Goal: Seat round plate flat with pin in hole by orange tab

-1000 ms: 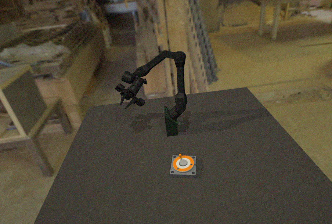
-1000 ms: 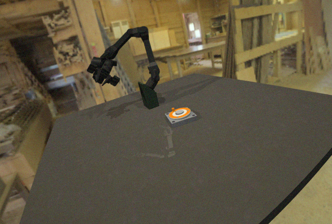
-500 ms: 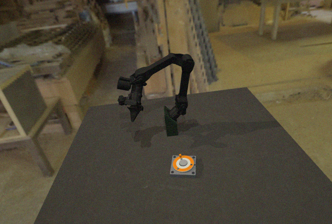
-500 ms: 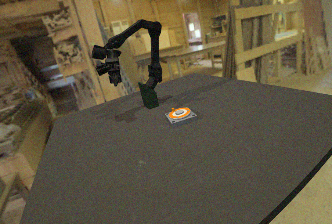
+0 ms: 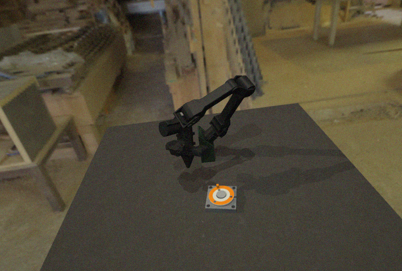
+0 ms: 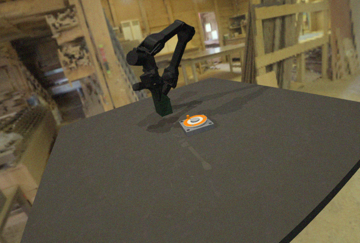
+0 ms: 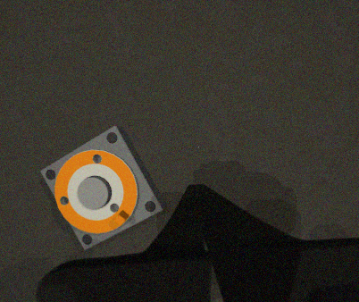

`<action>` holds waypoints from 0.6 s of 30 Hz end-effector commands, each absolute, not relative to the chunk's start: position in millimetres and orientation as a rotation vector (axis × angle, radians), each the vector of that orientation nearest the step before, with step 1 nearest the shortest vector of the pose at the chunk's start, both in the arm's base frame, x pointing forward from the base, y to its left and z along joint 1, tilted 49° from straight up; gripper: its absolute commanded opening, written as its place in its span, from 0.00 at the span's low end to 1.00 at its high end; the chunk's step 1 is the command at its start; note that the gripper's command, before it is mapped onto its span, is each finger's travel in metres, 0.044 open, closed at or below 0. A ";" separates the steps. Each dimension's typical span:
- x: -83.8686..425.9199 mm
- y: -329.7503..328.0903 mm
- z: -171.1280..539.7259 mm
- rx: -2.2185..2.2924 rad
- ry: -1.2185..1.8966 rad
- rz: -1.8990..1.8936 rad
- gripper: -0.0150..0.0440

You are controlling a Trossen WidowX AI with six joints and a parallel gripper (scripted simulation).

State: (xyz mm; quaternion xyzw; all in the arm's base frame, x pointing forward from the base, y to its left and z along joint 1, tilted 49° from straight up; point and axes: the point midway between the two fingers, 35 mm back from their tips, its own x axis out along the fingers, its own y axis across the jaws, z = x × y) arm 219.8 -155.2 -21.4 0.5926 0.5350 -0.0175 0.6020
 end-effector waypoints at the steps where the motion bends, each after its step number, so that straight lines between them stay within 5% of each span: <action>1: 234.8 -123.8 -14.4 1.187 1.309 0.131 0.25; 6: 256.5 -69.1 -0.3 0.853 1.366 0.451 0.25; 18: 259.4 -44.4 2.7 0.761 1.368 0.543 0.25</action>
